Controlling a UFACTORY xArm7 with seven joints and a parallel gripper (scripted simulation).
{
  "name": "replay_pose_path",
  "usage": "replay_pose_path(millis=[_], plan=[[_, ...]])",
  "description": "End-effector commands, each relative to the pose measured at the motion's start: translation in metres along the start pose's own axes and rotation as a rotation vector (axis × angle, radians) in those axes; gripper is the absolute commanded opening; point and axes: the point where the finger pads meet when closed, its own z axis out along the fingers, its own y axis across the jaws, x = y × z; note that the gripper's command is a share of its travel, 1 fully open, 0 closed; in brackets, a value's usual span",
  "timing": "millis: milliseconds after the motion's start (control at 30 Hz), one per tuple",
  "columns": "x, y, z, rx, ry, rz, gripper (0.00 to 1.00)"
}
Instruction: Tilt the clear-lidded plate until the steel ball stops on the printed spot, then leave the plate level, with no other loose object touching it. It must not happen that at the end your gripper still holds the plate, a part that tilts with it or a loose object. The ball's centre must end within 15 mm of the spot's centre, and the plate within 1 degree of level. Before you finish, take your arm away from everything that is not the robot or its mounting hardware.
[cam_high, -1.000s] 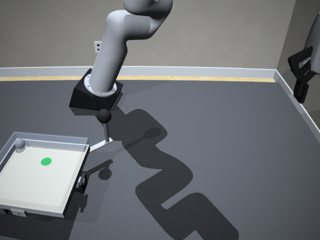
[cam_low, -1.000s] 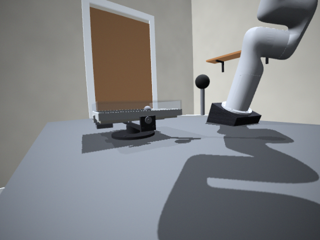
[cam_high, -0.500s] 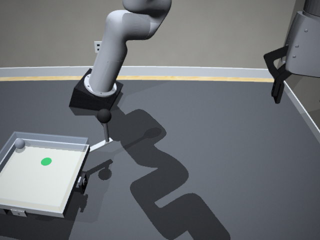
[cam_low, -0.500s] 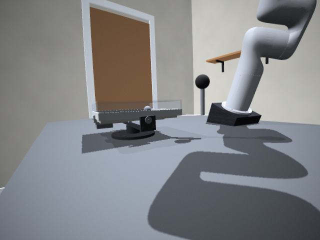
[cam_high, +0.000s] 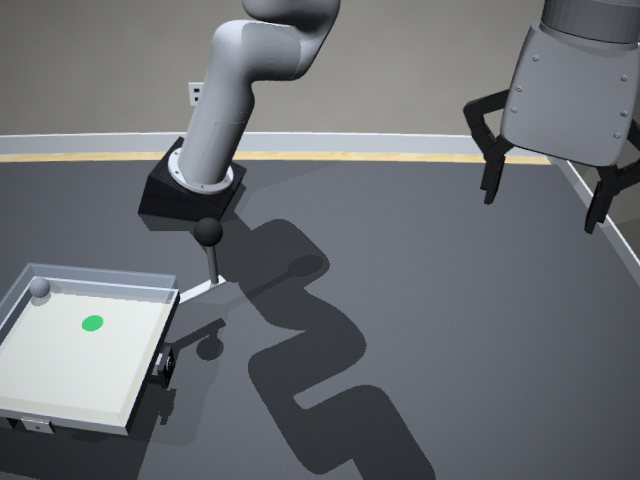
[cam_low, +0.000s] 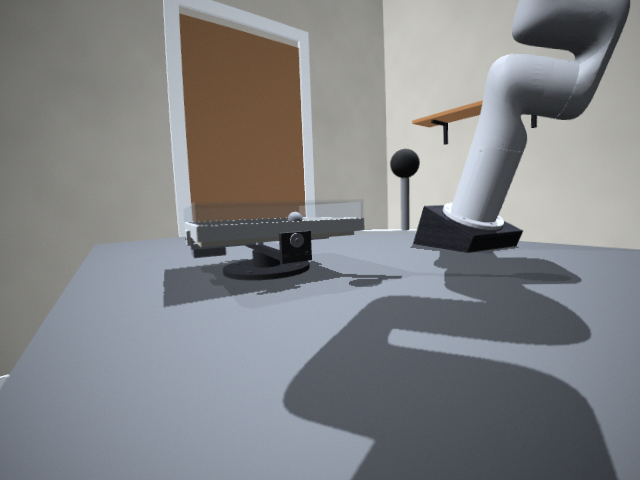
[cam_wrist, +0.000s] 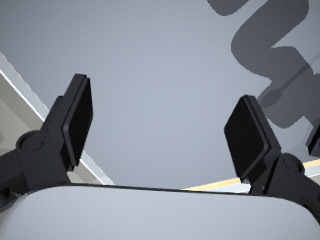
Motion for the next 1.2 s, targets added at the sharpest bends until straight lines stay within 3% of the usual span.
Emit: replay_pose_path(millis=[0, 67, 567, 633, 1033, 1133, 1167], plan=[[0.003, 0.005, -0.002, 0.002, 0.004, 0.027, 1.0], [0.013, 0.026, 0.001, -0.006, 0.007, 0.134, 1.0], [0.029, 0.07, 0.008, -0.019, 0.011, 0.342, 1.0], [0.035, 0.093, 0.012, -0.025, 0.013, 0.452, 1.0], [0.043, 0.142, 0.021, -0.035, 0.016, 0.677, 1.0], [0.043, 0.143, 0.021, -0.036, 0.016, 0.68, 1.0], [0.044, 0.165, 0.026, -0.04, 0.017, 0.779, 1.0]])
